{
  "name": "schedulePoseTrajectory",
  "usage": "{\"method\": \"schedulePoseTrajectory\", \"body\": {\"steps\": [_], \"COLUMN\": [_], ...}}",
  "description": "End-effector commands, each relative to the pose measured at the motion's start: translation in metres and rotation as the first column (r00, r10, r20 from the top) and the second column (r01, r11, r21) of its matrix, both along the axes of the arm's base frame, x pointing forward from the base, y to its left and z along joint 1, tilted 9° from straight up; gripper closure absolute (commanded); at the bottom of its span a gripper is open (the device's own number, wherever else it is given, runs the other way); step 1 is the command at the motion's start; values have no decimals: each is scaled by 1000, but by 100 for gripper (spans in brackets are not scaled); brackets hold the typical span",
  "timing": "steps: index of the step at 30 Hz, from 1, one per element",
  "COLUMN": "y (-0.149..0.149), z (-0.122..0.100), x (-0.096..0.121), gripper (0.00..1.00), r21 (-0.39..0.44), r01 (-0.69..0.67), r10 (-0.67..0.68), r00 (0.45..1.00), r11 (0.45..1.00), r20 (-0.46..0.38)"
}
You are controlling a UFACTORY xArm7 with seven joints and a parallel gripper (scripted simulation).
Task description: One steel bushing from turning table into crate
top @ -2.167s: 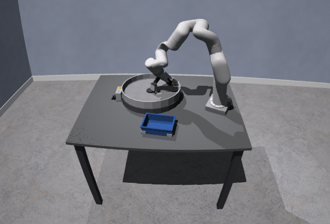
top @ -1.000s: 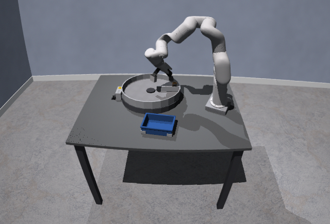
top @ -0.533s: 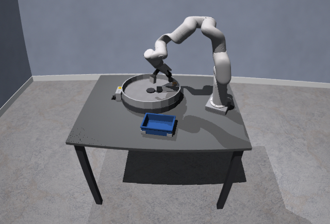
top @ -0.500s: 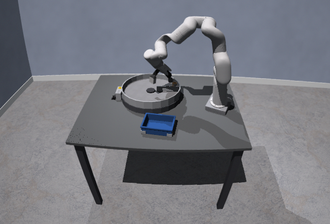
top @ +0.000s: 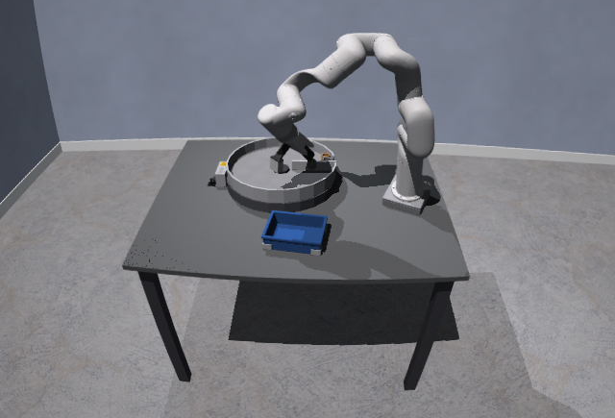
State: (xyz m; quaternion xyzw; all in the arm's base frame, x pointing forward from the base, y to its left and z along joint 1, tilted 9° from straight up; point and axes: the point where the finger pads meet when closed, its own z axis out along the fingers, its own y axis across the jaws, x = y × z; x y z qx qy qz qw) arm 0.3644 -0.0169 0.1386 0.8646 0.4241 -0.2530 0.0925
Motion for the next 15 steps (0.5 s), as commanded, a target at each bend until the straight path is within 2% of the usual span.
{"method": "schedulePoseTrajectory", "body": {"steps": [1,3,5,8,15], "y": [41,61,61,101,164], "z": [8,11,11,18,28], "x": [5,6,6,8,12], "gripper": [100,100,100,100,100], "r21": [-2,-2,-2,-2,-2], "r01": [5,5,5,5,5], "r10": [-5,-5,-5,-5,-5], "r00": [1000,1000,1000,1000,1000], "r11": [1000,1000,1000,1000,1000], "r20": [2,2,2,2,2]}}
